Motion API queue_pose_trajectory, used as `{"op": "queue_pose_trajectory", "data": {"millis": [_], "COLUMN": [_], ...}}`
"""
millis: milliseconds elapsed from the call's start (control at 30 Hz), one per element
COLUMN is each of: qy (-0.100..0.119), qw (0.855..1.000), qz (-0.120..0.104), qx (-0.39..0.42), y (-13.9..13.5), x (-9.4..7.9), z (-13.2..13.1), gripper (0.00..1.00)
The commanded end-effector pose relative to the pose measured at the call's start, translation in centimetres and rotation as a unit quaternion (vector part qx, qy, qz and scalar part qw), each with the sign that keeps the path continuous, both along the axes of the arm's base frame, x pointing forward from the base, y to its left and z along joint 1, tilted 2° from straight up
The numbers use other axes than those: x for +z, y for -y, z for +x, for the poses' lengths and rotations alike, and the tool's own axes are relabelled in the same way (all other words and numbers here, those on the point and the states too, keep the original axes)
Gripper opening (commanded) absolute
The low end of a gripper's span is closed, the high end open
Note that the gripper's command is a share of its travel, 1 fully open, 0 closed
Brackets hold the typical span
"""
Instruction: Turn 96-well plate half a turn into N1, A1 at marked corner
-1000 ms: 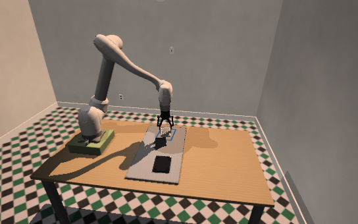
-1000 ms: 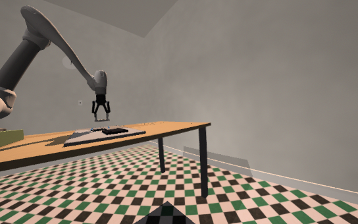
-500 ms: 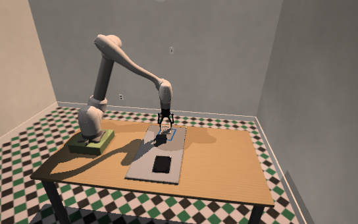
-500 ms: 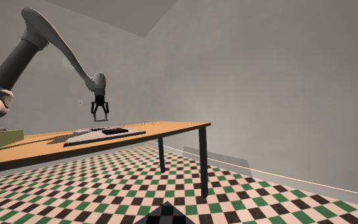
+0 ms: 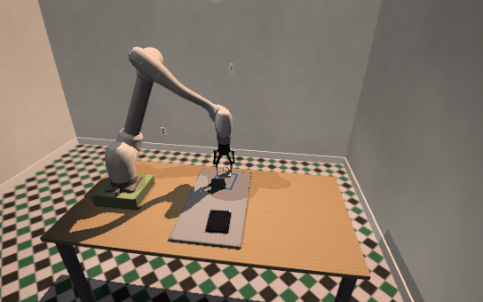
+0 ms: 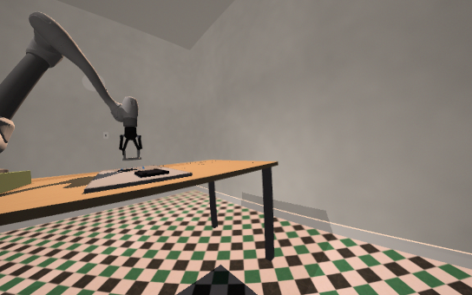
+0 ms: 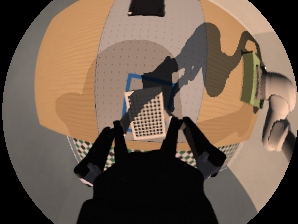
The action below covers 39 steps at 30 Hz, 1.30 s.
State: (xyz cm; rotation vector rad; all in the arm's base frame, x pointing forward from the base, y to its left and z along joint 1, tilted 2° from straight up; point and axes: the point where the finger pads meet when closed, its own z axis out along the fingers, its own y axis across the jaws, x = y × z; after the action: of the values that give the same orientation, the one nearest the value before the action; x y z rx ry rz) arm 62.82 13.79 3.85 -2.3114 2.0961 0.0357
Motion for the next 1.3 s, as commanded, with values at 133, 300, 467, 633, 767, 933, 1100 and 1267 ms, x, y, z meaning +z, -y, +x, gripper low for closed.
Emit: {"op": "queue_pose_trajectory", "data": {"millis": [133, 300, 467, 633, 767, 933, 1100, 1267], "qy": [0.002, 0.002, 0.002, 0.002, 0.002, 0.002, 0.002, 0.002], "qw": [0.998, 0.998, 0.998, 0.998, 0.998, 0.998, 0.998, 0.998], "qz": [0.001, 0.001, 0.001, 0.001, 0.001, 0.001, 0.001, 0.001], "qx": [0.060, 0.060, 0.060, 0.060, 0.060, 0.060, 0.060, 0.060], "y": [-0.02, -0.02, -0.02, -0.02, -0.02, -0.02, -0.02, -0.02], "x": [0.01, 0.01, 0.01, 0.01, 0.01, 0.01, 0.01, -0.12], "z": [0.00, 0.00, 0.00, 0.00, 0.00, 0.00, 0.00, 0.00], "gripper": [0.00, 0.00, 0.00, 0.00, 0.00, 0.00, 0.00, 0.00]}}
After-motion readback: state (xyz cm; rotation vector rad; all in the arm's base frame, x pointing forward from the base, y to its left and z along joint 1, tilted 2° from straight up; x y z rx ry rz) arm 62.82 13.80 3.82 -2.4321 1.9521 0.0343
